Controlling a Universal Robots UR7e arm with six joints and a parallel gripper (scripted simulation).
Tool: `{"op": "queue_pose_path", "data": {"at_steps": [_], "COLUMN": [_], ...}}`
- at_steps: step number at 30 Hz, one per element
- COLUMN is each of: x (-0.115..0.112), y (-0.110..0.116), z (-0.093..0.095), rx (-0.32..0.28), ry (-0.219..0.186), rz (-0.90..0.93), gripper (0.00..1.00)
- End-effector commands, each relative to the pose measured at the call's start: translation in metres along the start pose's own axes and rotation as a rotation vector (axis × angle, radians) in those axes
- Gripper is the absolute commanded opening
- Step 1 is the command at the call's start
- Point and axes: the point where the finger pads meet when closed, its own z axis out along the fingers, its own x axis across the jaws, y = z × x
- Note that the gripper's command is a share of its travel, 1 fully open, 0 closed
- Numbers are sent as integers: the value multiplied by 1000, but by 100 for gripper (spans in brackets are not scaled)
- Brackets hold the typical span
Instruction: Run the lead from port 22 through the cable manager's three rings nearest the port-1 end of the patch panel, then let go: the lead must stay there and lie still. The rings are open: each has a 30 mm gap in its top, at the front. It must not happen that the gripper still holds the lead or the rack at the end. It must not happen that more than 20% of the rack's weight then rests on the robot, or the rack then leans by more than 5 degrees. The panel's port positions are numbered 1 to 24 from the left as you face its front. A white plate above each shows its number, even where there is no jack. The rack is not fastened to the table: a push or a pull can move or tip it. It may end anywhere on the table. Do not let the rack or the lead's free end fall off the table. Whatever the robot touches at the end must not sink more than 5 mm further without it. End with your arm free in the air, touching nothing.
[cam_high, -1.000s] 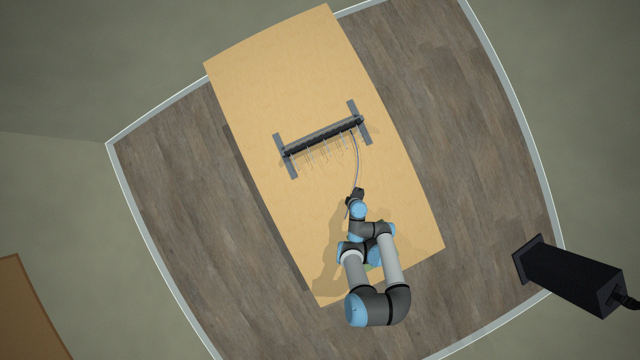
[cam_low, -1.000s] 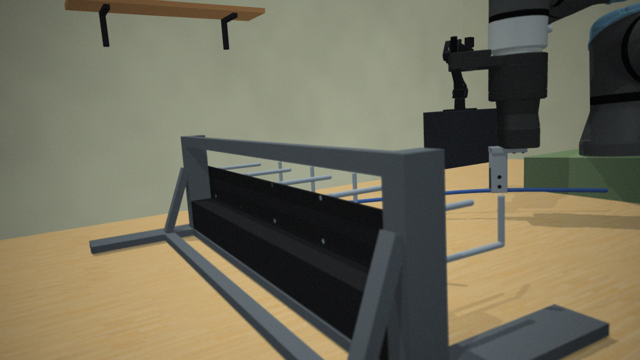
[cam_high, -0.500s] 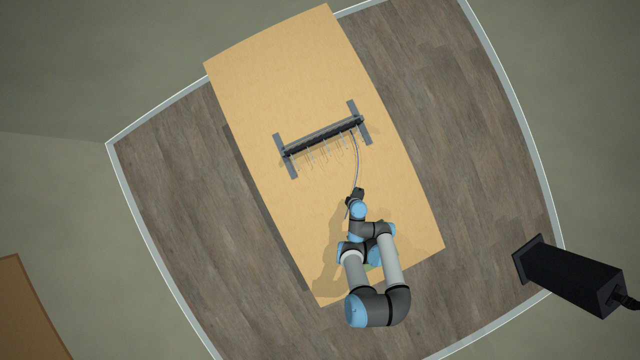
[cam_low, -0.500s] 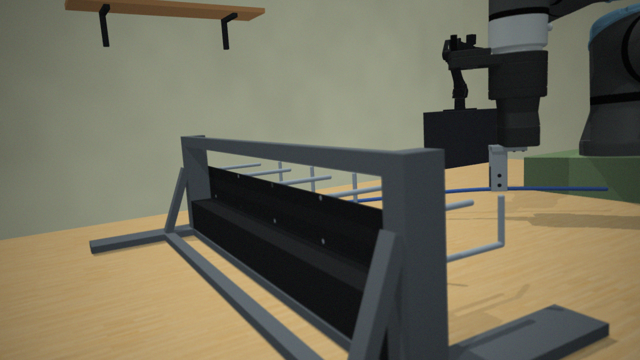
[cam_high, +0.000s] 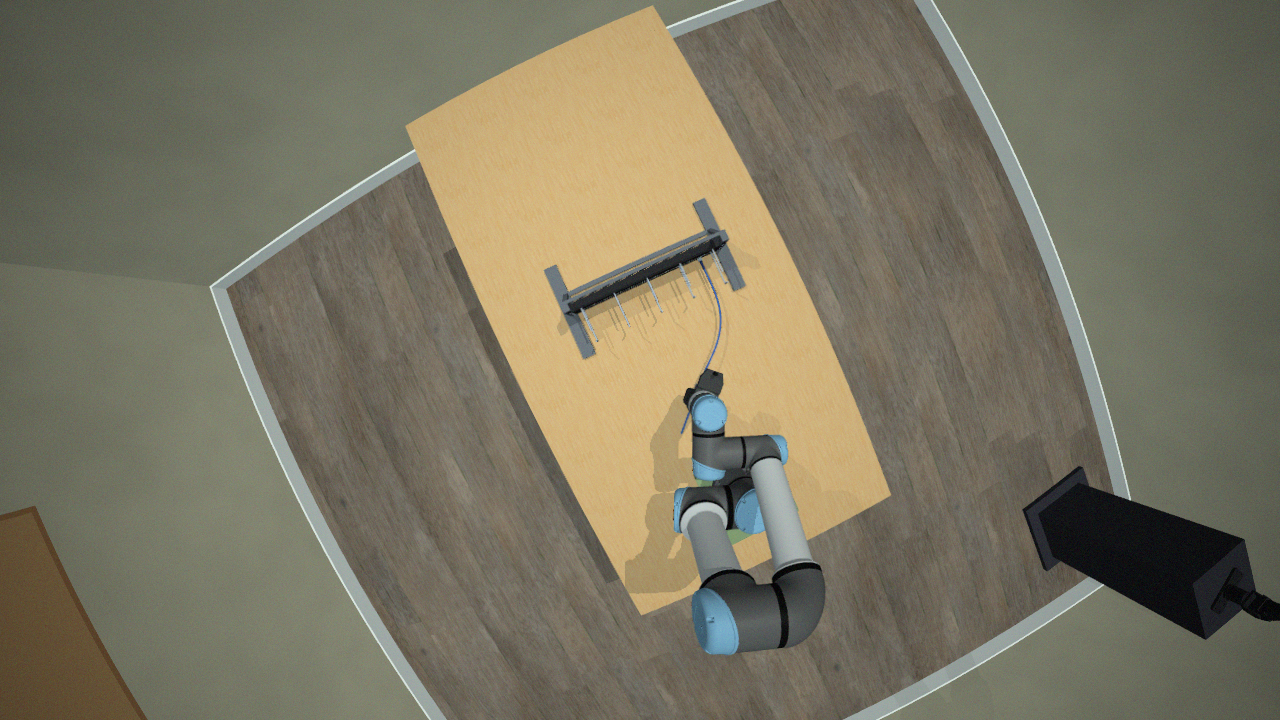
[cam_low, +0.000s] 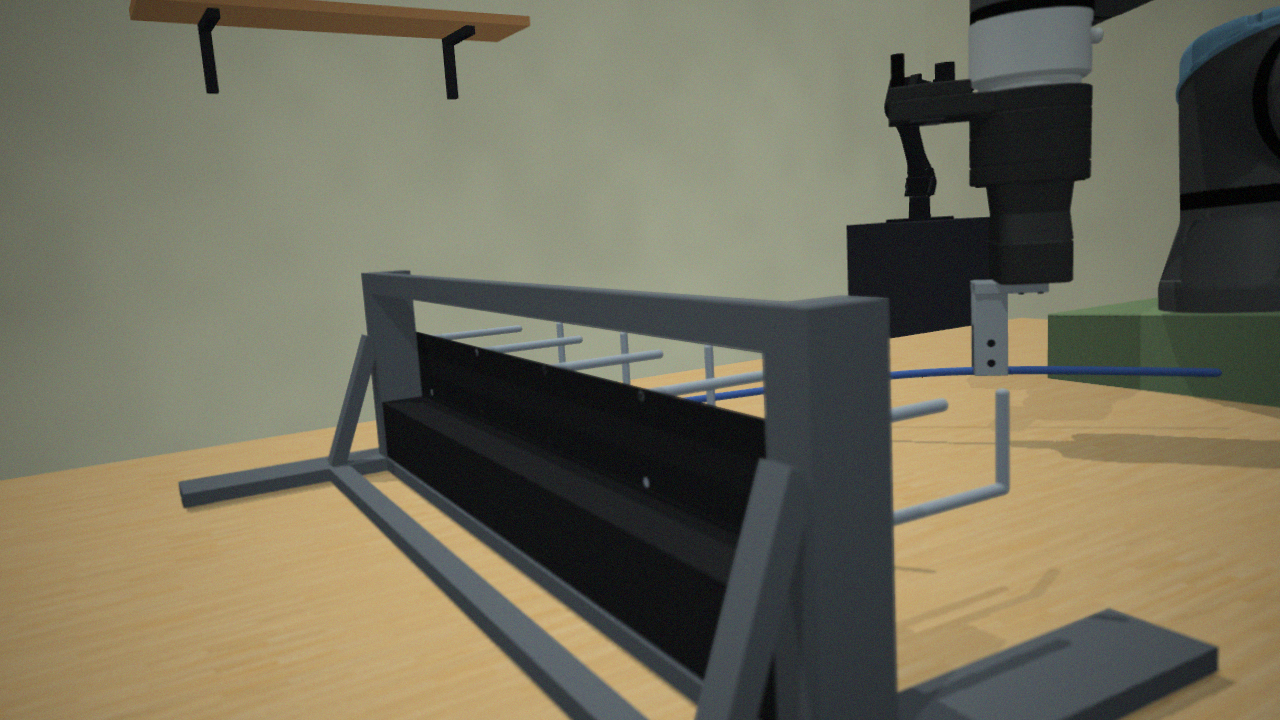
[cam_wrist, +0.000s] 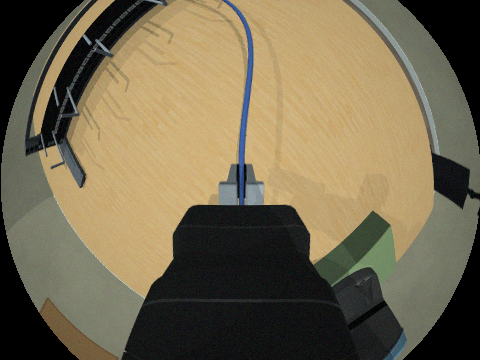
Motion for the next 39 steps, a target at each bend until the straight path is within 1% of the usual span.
{"op": "queue_pose_path", "data": {"at_steps": [1,7,9,24,26,33,39], "x": [-23,-64,-64,-198,-198,-246,-273], "y": [-6,-17,-17,-54,-54,-67,-75], "z": [-10,-26,-26,-81,-81,-101,-112], "rx": [2,2,2,2,2,2,2], "ry": [-1,-1,-1,-1,-1,-2,-2], "rz": [62,176,176,550,550,685,760], "gripper": [0,0,0,0,0,0,0]}}
